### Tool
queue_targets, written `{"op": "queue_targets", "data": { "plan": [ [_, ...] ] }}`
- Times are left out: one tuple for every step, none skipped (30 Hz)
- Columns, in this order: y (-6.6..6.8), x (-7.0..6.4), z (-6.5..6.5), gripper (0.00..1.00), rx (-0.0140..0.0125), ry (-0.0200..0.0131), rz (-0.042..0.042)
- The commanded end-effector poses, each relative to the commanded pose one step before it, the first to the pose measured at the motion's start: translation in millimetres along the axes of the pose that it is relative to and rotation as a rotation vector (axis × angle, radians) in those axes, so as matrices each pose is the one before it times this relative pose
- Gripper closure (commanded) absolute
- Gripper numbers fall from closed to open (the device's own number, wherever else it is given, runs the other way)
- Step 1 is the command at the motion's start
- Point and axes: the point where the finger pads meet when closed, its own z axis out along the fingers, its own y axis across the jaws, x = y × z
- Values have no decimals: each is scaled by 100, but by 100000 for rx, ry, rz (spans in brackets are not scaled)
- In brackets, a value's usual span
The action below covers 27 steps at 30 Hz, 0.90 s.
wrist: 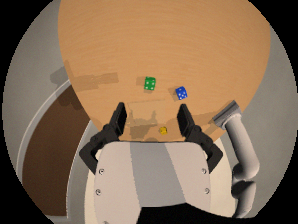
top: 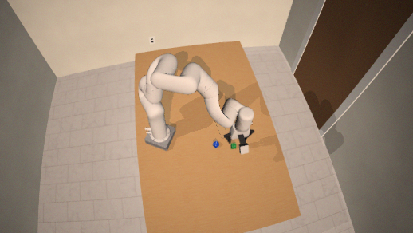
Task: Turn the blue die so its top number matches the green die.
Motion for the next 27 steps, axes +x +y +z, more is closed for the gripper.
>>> {"op": "queue_targets", "data": {
  "plan": [
    [-124, 63, -106, 0, 423, 86, 30],
    [-3, 0, 94, 0, 57, -53, 13],
    [-4, 1, 166, 0, 100, -90, 26],
    [-5, 3, 269, 0, 109, -96, 31],
    [-7, 5, 434, 0, 0, 1, 1],
    [-10, 6, 531, 0, 0, -1, -1],
    [-12, 6, 615, 0, 0, -1, -1],
    [-12, 8, 684, 0, 0, 1, 1],
    [-14, 8, 734, 0, 0, 0, -1],
    [-13, 9, 767, 0, -1, 1, 1],
    [0, 0, 0, 0, 0, 0, 0],
    [0, 0, 0, 0, 0, 0, 0],
    [-15, 8, 780, 0, 1, -1, -1],
    [-13, 9, 777, 0, -1, 1, 1],
    [-14, 8, 755, 0, 0, 0, 0],
    [-13, 8, 716, 0, 0, 0, 0],
    [-12, 7, 659, 0, 0, 0, -1],
    [-10, 7, 586, 0, 0, 0, 0],
    [-9, 6, 499, 0, 0, 0, 0],
    [-8, 4, 403, 0, 0, 0, 0],
    [-5, 3, 302, 0, 0, 0, 0],
    [-4, 2, 203, 0, 0, 0, 0],
    [-1, 1, 115, 0, -1, 0, 1],
    [0, 1, 46, 0, 0, 0, 1],
    [0, 0, 7, 0, 0, 0, 0],
    [0, 0, 0, 0, 0, 0, 0],
    [0, 0, 0, 0, 0, 0, 0]
  ]
}}
